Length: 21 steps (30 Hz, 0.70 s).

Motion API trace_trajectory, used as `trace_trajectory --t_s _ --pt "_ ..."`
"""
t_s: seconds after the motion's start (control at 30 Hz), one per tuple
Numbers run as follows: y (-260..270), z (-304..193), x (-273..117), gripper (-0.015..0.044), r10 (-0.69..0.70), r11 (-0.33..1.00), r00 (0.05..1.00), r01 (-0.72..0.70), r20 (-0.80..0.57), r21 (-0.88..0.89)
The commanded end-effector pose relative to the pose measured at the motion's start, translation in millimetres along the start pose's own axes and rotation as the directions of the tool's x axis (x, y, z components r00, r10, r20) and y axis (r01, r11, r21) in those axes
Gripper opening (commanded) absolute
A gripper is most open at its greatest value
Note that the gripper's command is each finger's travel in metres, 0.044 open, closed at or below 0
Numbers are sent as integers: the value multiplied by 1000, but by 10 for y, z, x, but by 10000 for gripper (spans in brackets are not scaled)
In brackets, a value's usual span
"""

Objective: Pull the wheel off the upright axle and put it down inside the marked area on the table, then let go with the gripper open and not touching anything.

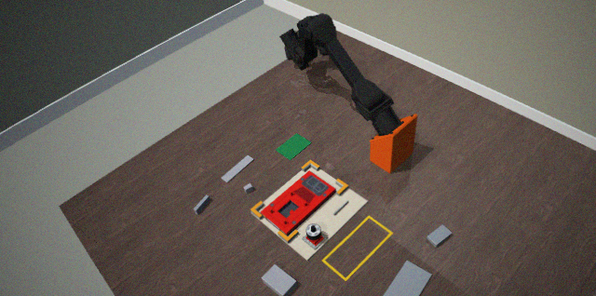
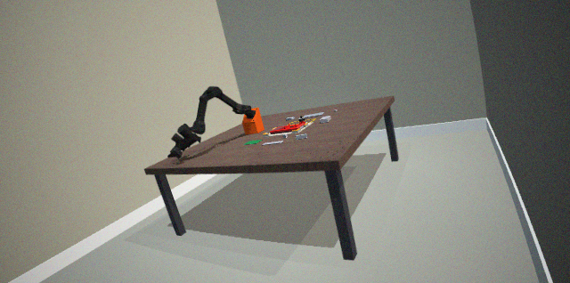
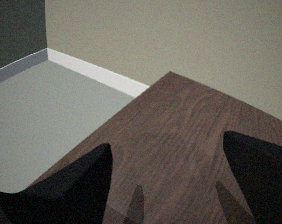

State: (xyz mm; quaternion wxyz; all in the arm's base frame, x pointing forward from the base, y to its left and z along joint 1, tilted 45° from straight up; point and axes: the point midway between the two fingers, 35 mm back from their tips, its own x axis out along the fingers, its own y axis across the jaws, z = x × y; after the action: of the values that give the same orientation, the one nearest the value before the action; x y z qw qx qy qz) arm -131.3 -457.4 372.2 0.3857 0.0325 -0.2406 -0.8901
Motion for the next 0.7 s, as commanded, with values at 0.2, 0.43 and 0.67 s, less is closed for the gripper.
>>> trace_trajectory --t_s 0.2,0.43,0.67 --pt "806 -330 -652 300 223 972 958 -206 -180 111" --pt "1243 -522 -1195 300 357 931 885 -312 -297 190" --pt "1550 -650 -1721 300 461 886 797 -384 -392 261"
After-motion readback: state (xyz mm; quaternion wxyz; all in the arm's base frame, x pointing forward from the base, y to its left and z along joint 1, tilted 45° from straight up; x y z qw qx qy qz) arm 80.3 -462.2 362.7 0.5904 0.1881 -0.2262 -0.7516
